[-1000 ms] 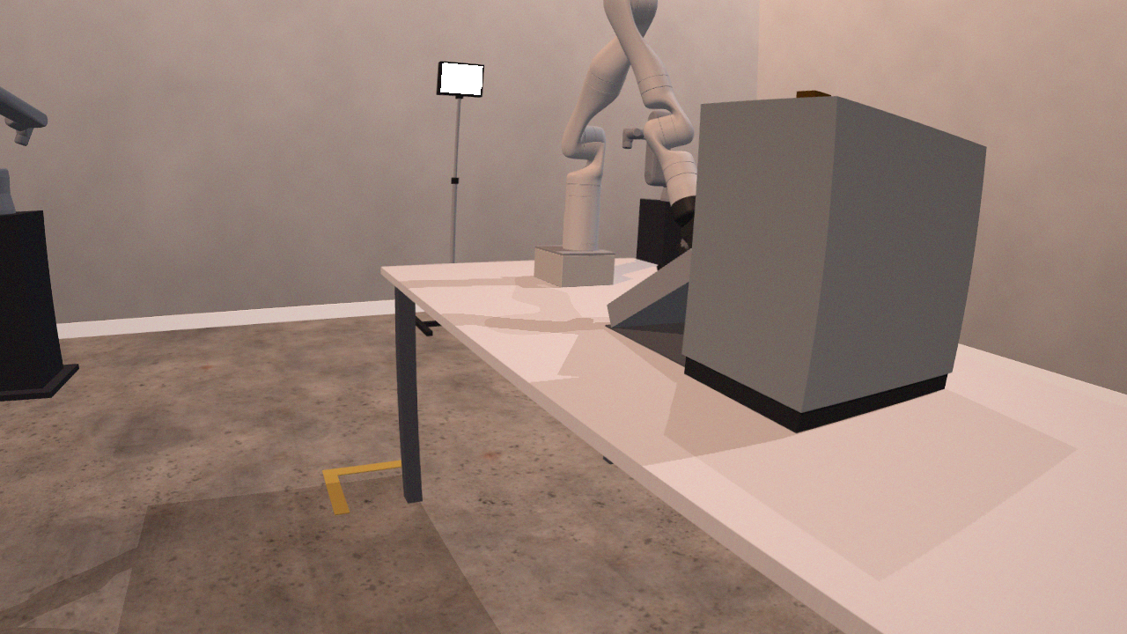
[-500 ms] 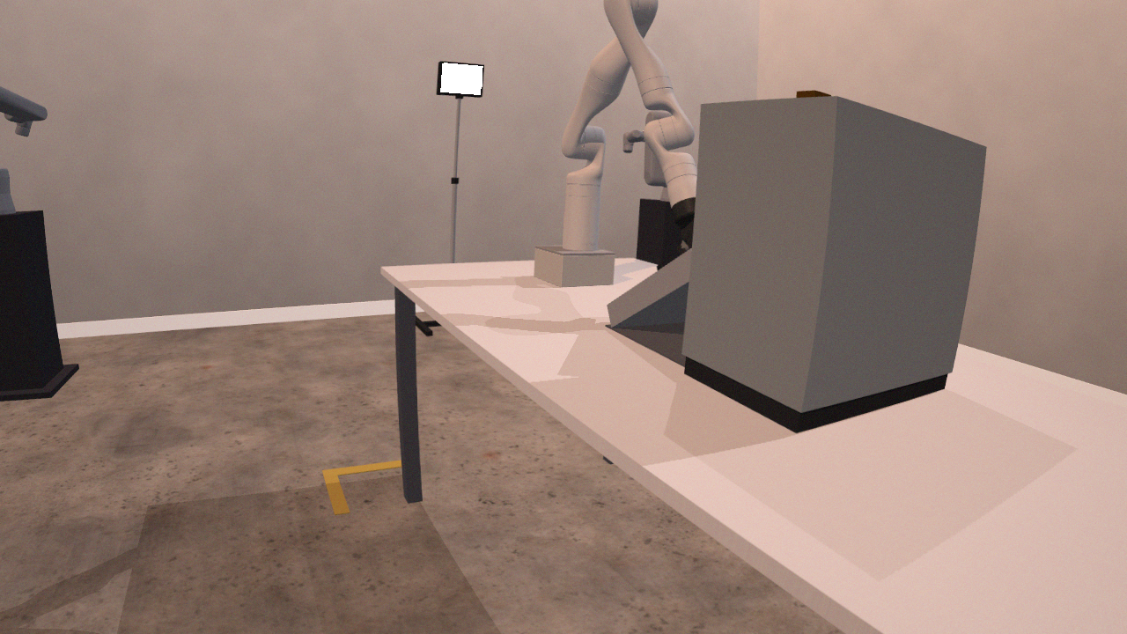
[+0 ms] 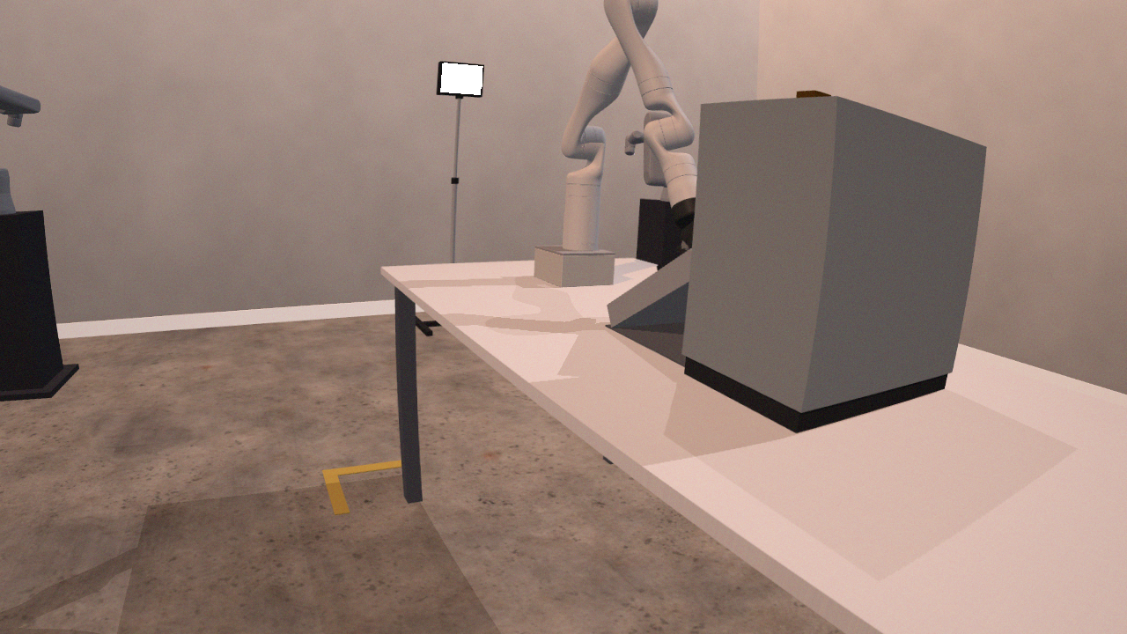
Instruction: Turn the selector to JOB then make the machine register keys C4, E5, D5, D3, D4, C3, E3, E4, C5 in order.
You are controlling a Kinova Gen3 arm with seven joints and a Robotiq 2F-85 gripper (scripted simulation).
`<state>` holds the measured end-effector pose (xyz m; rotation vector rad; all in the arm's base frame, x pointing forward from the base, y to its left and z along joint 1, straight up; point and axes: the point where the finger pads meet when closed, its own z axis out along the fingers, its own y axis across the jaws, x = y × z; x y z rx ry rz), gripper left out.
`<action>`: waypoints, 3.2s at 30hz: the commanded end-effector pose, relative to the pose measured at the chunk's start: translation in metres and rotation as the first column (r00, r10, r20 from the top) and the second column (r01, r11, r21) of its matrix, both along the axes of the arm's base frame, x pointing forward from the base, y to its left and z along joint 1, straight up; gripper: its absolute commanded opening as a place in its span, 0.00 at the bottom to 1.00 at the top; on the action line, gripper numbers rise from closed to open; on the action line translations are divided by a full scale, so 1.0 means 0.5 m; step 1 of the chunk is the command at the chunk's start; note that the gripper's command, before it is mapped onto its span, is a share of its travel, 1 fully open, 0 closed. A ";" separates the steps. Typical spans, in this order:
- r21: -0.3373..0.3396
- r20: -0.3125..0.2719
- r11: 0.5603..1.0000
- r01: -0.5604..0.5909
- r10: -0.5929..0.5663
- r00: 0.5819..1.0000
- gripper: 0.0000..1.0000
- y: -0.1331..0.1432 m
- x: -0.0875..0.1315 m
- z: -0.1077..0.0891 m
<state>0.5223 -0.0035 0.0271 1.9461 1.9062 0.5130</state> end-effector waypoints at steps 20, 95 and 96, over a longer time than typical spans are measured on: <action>0.000 0.002 1.000 0.000 0.000 1.000 0.10 0.000 0.002 0.000; 0.000 0.002 1.000 0.000 0.000 1.000 0.10 0.017 -0.030 0.056; 0.000 0.002 1.000 0.000 0.000 1.000 0.10 0.030 -0.030 0.056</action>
